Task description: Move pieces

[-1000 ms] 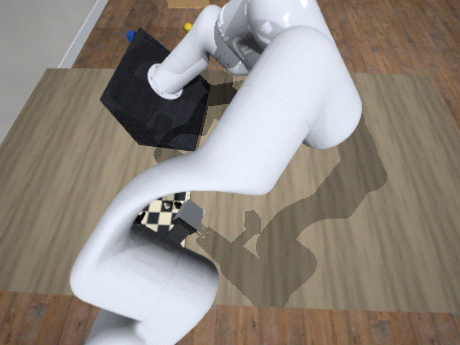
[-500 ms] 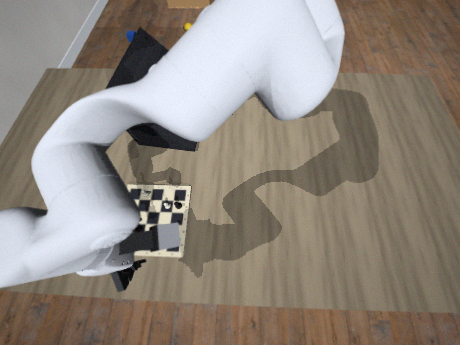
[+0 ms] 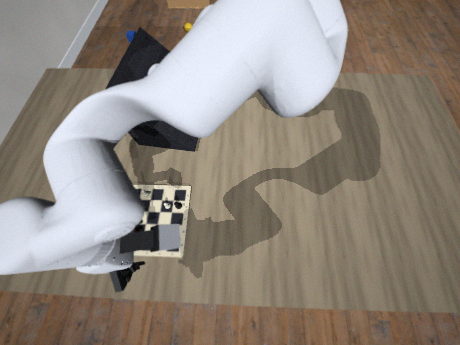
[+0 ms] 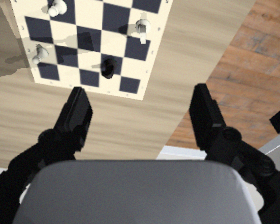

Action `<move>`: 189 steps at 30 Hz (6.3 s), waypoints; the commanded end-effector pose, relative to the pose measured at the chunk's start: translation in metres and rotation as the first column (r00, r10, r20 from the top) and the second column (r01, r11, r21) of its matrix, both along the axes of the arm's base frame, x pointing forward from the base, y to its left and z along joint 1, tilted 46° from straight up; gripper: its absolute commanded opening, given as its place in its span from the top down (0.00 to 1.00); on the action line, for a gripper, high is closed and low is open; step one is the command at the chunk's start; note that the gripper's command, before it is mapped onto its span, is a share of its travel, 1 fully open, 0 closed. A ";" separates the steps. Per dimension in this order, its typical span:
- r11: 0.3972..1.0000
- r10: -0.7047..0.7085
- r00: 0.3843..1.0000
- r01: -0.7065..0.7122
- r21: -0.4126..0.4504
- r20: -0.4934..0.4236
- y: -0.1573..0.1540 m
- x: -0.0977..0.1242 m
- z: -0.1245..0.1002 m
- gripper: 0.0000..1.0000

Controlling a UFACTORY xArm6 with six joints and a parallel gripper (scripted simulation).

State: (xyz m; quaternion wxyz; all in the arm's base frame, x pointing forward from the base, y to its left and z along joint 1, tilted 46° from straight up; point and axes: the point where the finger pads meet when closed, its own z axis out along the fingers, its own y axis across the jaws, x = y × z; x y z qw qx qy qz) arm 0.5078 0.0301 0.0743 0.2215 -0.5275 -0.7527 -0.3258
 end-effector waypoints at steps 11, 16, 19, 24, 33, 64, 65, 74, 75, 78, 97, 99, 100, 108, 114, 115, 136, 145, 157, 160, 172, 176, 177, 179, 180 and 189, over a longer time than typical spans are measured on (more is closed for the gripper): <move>0.998 -0.070 0.995 0.070 -0.002 -0.068 0.000 0.001 0.000 0.00; 0.983 -0.184 0.965 0.185 -0.015 -0.188 0.002 0.001 -0.001 0.00; 0.976 -0.214 0.952 0.215 -0.021 -0.220 0.002 0.001 -0.002 0.00; 0.918 -0.386 0.830 0.389 -0.078 -0.402 0.005 0.001 -0.004 0.00; 0.729 -0.616 0.437 0.633 -0.263 -0.655 0.013 0.002 -0.011 0.00; 0.088 -0.226 -0.922 0.303 -0.949 -0.315 0.031 0.001 -0.028 0.00; 0.079 -0.191 -0.942 0.266 -0.961 -0.276 0.031 0.001 -0.028 0.00; 0.049 0.014 -1.000 0.024 -0.999 -0.023 0.032 0.001 -0.029 0.00; 0.049 0.015 -1.000 0.023 -0.999 -0.022 0.032 0.001 -0.029 0.00; 0.049 0.016 -1.000 0.022 -0.999 -0.022 0.032 0.001 -0.029 0.63; 0.049 0.016 -1.000 0.022 -0.999 -0.022 0.032 0.001 -0.029 0.63; 0.049 0.016 -1.000 0.022 -0.999 -0.022 0.032 0.001 -0.029 0.63; 0.049 0.016 -1.000 0.022 -0.999 -0.022 0.032 0.001 -0.029 0.63; 0.049 0.016 -1.000 0.022 -0.999 -0.022 0.032 0.001 -0.029 0.63; 0.049 0.016 -1.000 0.022 -0.999 -0.022 0.032 0.001 -0.029 0.63; 0.049 0.016 -1.000 0.022 -0.999 -0.022 0.032 0.001 -0.029 0.63; 0.049 0.016 -1.000 0.022 -0.999 -0.021 0.043 0.001 -0.039 0.63; 0.049 0.016 -1.000 0.022 -0.999 -0.021 0.051 0.002 -0.047 0.63; 0.049 0.016 -1.000 0.022 -0.999 -0.021 0.062 0.002 -0.057 0.63; 0.049 0.016 -1.000 0.022 -0.999 -0.021 0.065 0.002 -0.059 0.63; 0.049 0.016 -1.000 0.022 -0.999 -0.021 0.069 0.002 -0.064 0.63; 0.049 0.016 -1.000 0.022 -0.999 -0.021 0.070 0.002 -0.064 0.63; 0.049 0.016 -1.000 0.022 -0.999 -0.021 0.070 0.002 -0.064 0.63; 0.049 0.016 -1.000 0.022 -0.999 -0.021 0.070 0.002 -0.064 0.63; 0.049 0.016 -1.000 0.022 -0.999 -0.021 0.070 0.002 -0.064 0.63; 0.049 0.016 -1.000 0.022 -0.999 -0.021 0.070 0.002 -0.064 0.63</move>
